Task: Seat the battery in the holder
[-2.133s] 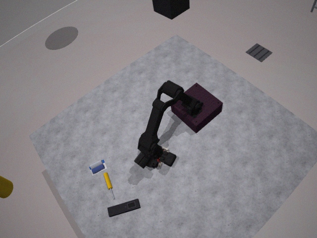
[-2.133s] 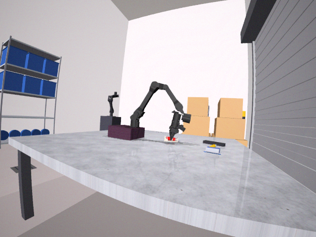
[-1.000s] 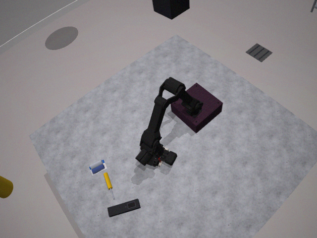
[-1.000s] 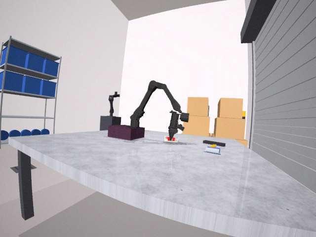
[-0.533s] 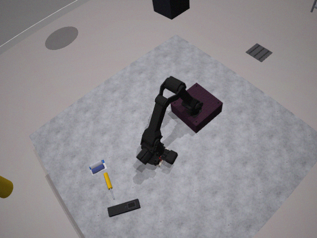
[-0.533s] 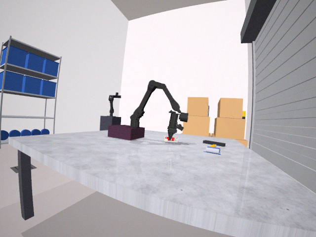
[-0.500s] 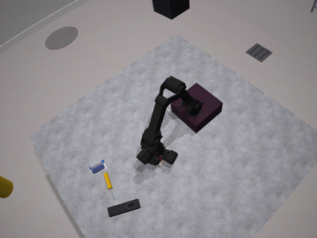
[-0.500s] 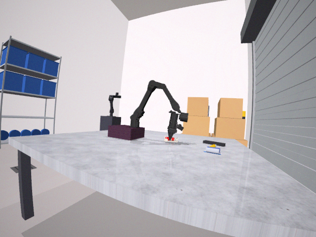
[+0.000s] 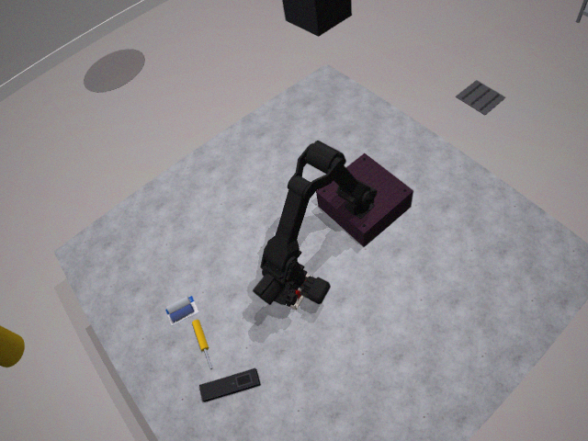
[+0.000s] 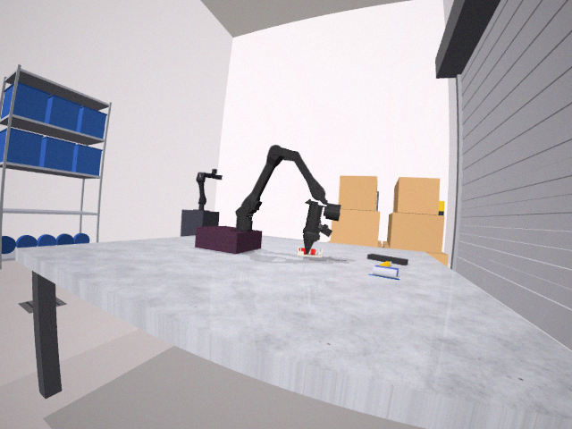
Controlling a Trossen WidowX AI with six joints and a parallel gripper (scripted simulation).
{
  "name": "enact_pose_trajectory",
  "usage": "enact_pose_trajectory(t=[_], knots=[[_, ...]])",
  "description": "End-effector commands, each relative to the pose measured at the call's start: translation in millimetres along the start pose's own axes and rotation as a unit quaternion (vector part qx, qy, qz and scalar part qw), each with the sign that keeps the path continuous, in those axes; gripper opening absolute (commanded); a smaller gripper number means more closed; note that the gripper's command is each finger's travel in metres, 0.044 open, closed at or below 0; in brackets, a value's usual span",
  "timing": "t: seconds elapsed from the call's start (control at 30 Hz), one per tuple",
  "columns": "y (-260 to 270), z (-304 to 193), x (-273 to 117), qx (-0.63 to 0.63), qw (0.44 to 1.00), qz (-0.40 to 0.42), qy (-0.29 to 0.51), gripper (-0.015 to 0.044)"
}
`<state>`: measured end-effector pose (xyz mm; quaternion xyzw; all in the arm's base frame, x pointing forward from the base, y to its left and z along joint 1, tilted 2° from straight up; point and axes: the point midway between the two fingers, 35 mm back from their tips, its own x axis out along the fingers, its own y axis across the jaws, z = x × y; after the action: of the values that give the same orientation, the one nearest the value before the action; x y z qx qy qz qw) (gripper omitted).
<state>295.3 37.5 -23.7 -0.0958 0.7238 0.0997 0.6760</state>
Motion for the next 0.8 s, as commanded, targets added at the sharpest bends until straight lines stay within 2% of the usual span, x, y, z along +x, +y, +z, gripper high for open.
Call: enact_pose_trajectory(t=[0.0,0.27,0.33,0.57,0.6,0.77], knots=[[0,0,-9,0.0,1.0,0.0,-0.003,0.0189],[0,0,-13,0.0,1.0,0.0,-0.003,0.0189],[0,0,-17,0.0,1.0,0.0,-0.002,0.0241],[2,-9,-86,0.0,1.0,0.0,-0.003,0.0425],[2,-10,-88,0.0,1.0,0.0,-0.003,0.044],[2,-9,-88,0.0,1.0,0.0,-0.004,0.044]])
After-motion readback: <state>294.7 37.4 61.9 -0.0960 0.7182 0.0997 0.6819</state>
